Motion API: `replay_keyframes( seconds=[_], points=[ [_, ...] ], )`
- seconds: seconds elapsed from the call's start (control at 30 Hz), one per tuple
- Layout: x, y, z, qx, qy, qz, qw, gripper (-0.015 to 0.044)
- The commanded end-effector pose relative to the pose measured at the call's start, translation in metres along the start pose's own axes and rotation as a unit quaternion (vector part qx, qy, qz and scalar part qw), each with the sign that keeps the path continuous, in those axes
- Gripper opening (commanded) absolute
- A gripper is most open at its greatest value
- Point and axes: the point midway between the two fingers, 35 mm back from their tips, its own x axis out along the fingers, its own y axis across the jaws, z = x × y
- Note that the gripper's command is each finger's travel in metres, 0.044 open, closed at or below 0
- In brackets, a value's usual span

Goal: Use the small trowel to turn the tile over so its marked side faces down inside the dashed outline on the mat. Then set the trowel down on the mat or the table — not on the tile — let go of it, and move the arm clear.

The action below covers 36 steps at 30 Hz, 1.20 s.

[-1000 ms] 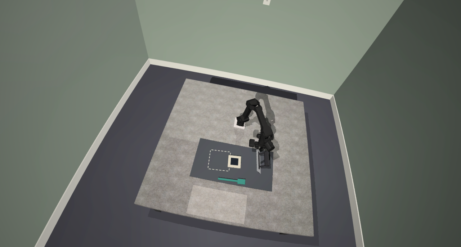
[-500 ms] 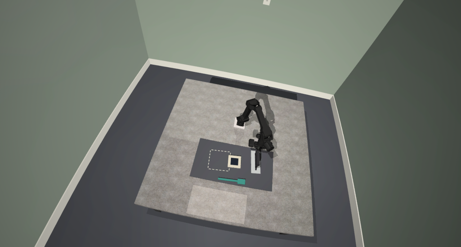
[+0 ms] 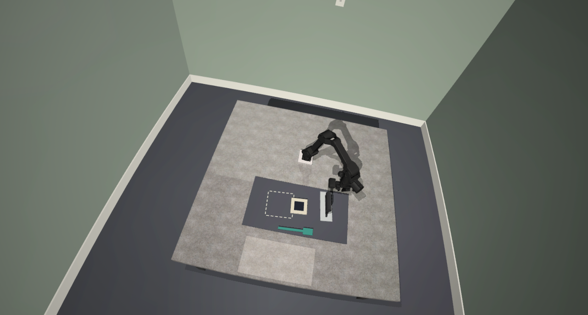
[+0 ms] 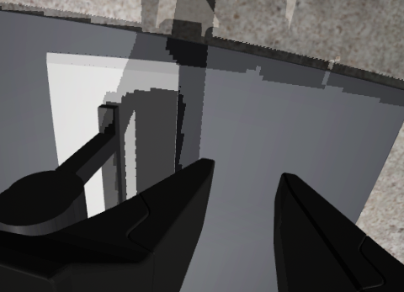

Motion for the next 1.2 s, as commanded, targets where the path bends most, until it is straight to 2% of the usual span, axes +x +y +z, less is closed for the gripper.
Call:
replay_keyframes(
  seconds=[0.0, 0.53, 0.67, 1.17],
  points=[
    [-0.0057, -0.0222, 0.0025, 0.0, 0.003, -0.002, 1.0, 0.01],
    [-0.0039, -0.0223, 0.004, -0.002, 0.0, -0.002, 1.0, 0.01],
    [-0.0039, -0.0223, 0.004, -0.002, 0.0, -0.002, 1.0, 0.0],
    [-0.0039, -0.0223, 0.004, -0.002, 0.0, -0.002, 1.0, 0.0]
  ],
)
